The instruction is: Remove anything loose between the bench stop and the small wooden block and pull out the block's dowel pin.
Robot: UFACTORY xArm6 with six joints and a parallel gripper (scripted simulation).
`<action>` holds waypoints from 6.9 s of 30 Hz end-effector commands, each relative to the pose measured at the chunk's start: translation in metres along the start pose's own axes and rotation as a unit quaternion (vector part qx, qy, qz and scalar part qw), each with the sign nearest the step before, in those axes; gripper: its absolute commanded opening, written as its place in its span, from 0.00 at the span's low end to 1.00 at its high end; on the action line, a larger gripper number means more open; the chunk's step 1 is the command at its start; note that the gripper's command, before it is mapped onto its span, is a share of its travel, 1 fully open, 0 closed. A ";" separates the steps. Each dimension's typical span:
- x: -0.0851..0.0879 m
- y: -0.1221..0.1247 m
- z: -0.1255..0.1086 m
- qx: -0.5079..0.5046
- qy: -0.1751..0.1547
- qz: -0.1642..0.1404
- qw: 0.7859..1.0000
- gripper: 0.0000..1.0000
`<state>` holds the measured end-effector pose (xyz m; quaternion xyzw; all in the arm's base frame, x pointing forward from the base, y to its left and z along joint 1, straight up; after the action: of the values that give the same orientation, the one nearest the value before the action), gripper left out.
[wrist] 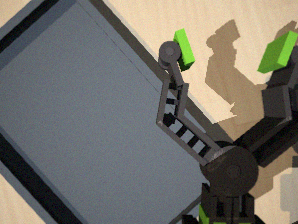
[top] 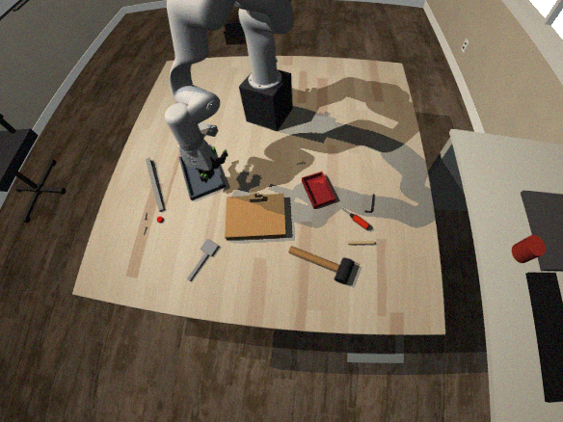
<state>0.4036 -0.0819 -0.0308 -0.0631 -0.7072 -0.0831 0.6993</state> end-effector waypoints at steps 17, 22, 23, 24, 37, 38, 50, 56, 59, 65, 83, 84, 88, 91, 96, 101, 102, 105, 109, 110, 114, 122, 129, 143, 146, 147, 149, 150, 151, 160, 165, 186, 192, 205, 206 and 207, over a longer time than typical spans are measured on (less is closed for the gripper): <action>0.000 0.046 -0.022 -0.318 -0.003 0.014 0.948 0.27; 0.000 0.053 -0.025 -0.361 -0.003 0.014 0.932 0.27; -0.001 0.055 -0.025 -0.375 -0.003 0.014 0.927 0.27; -0.001 0.058 -0.026 -0.388 -0.004 0.014 0.922 0.27; -0.001 0.079 -0.032 -0.510 -0.005 0.013 0.860 0.27; -0.001 0.079 -0.032 -0.510 -0.005 0.013 0.860 0.27; -0.001 0.086 -0.034 -0.549 -0.006 0.013 0.836 0.27; -0.001 0.086 -0.034 -0.552 -0.006 0.013 0.834 0.27; -0.001 0.086 -0.034 -0.553 -0.006 0.013 0.833 0.27; -0.001 0.086 -0.034 -0.553 -0.006 0.013 0.833 0.27; -0.002 0.086 -0.034 -0.553 -0.006 0.013 0.833 0.27; -0.003 0.086 -0.034 -0.553 -0.006 0.013 0.833 0.27; -0.004 0.086 -0.034 -0.553 -0.006 0.013 0.833 0.27; -0.005 0.086 -0.034 -0.553 -0.006 0.013 0.833 0.27; -0.008 0.086 -0.034 -0.553 -0.006 0.013 0.833 0.27; -0.012 0.086 -0.034 -0.553 -0.006 0.013 0.833 0.27; -0.013 0.086 -0.034 -0.553 -0.006 0.013 0.833 0.27; -0.015 0.086 -0.034 -0.553 -0.006 0.013 0.833 0.27; -0.018 0.086 -0.034 -0.553 -0.006 0.013 0.833 0.27; -0.019 0.086 -0.034 -0.553 -0.006 0.013 0.833 0.27; -0.023 0.086 -0.034 -0.553 -0.006 0.013 0.833 0.27; -0.033 0.086 -0.034 -0.553 -0.006 0.013 0.833 0.27; -0.039 0.085 -0.034 -0.553 -0.006 0.013 0.833 0.27; -0.052 0.085 -0.034 -0.553 -0.006 0.013 0.833 0.27; -0.054 0.085 -0.034 -0.553 -0.006 0.013 0.833 0.27; -0.055 0.085 -0.034 -0.553 -0.006 0.013 0.833 0.27; -0.056 0.085 -0.034 -0.553 -0.006 0.013 0.833 0.27; -0.057 0.085 -0.034 -0.553 -0.006 0.013 0.833 0.27; -0.058 0.085 -0.034 -0.553 -0.006 0.013 0.833 0.27; -0.061 0.085 -0.034 -0.553 -0.006 0.013 0.833 0.27; -0.062 0.085 -0.034 -0.553 -0.006 0.013 0.833 0.27; -0.062 0.085 -0.034 -0.553 -0.006 0.013 0.833 0.27; -0.062 0.085 -0.034 -0.553 -0.006 0.013 0.833 0.28; -0.062 0.085 -0.034 -0.553 -0.006 0.013 0.833 0.32; -0.062 0.085 -0.034 -0.553 -0.006 0.013 0.833 0.32; -0.062 0.085 -0.034 -0.553 -0.006 0.013 0.833 0.33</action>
<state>0.4536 -0.0043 -0.0912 -0.4498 -0.5456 -0.4497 0.5457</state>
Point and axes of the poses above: the point where the finger pads meet when closed, its own x axis back along the fingers, its own y axis across the jaws, z = x × y, the point moved 5 cm from there along x, back along the fingers, and after that the axes turned 10 degrees about -x, right-handed, at the moved point
